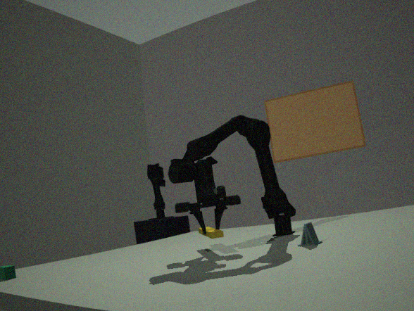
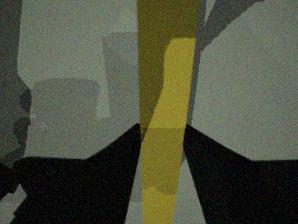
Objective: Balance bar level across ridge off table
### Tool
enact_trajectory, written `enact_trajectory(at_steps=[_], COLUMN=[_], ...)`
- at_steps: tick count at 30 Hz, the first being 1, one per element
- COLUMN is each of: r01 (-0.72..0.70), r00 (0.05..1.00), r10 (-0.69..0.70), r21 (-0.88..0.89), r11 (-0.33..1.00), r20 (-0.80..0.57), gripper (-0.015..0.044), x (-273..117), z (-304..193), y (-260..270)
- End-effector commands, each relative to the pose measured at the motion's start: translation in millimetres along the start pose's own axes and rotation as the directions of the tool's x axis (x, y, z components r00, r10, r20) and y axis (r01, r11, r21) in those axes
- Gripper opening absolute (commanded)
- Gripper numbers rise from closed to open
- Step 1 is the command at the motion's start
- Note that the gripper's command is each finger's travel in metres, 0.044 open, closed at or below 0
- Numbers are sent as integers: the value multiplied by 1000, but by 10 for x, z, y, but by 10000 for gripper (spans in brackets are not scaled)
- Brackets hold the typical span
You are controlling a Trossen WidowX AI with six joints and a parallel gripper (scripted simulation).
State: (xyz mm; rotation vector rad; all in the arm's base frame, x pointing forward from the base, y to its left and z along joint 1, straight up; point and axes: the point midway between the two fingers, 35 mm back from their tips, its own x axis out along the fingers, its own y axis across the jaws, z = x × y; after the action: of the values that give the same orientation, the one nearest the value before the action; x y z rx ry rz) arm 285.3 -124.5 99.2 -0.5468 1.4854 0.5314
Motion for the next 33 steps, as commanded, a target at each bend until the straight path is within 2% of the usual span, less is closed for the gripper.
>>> enact_trajectory(at_steps=[1,20,33], r01=[11,11,10], r00=[1000,1000,1000], r10=[-11,-11,-9], r21=[-2,-5,-92], r11=[1000,1000,996], r20=[2,0,4], gripper=[0,0,0], x=[-124,-569,-580], z=[1,-20,382], y=[-12,40,190])
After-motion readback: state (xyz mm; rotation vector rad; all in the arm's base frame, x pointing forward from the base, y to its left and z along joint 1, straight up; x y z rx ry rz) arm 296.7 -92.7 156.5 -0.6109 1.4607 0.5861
